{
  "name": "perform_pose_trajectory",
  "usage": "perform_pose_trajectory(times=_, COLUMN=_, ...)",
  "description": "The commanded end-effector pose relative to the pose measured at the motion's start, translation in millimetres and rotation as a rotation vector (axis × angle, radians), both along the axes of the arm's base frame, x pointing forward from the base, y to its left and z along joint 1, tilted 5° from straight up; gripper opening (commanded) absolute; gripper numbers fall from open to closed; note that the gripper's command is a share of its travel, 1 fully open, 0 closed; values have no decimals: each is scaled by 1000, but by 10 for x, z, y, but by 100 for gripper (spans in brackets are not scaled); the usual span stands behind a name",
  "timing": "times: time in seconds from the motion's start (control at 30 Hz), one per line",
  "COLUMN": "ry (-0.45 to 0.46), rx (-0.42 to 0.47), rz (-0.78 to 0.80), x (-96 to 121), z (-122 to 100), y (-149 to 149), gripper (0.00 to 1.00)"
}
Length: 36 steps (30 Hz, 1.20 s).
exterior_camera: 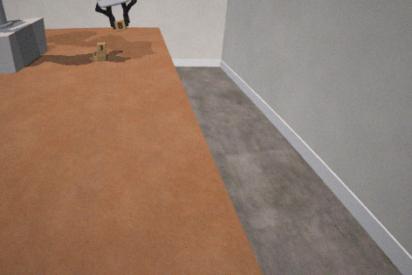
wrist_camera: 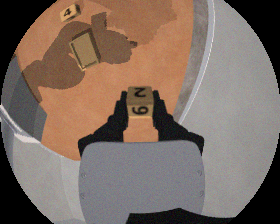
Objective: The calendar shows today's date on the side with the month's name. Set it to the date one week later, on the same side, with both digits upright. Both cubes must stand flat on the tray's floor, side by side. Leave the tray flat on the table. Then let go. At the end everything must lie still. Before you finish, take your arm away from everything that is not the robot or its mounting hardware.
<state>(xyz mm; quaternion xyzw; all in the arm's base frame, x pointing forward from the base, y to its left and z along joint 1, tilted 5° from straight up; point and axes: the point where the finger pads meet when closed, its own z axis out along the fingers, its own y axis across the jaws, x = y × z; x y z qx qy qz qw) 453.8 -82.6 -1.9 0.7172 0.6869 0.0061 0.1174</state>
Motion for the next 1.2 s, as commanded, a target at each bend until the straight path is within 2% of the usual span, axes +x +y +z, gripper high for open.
perform_pose_trajectory(times=0.0, ry=-3, rx=17, rz=-173, x=-58, z=12, y=-99, gripper=29)
perform_pose_trajectory(times=0.27, ry=0, rx=49, rz=-415, x=-174, z=9, y=-219, gripper=29)
perform_pose_trajectory(times=0.33, ry=0, rx=49, rz=-415, x=-174, z=9, y=-219, gripper=29)
perform_pose_trajectory(times=0.4, ry=2, rx=63, rz=-528, x=-232, z=8, y=-268, gripper=29)
perform_pose_trajectory(times=0.8, ry=8, rx=106, rz=-884, x=-419, z=6, y=-390, gripper=29)
perform_pose_trajectory(times=0.9, ry=9, rx=108, rz=-903, x=-429, z=6, y=-395, gripper=29)
perform_pose_trajectory(times=0.97, ry=11, rx=121, rz=-1020, x=-492, z=6, y=-424, gripper=29)
perform_pose_trajectory(times=1.17, ry=17, rx=141, rz=-1198, x=-587, z=6, y=-458, gripper=29)
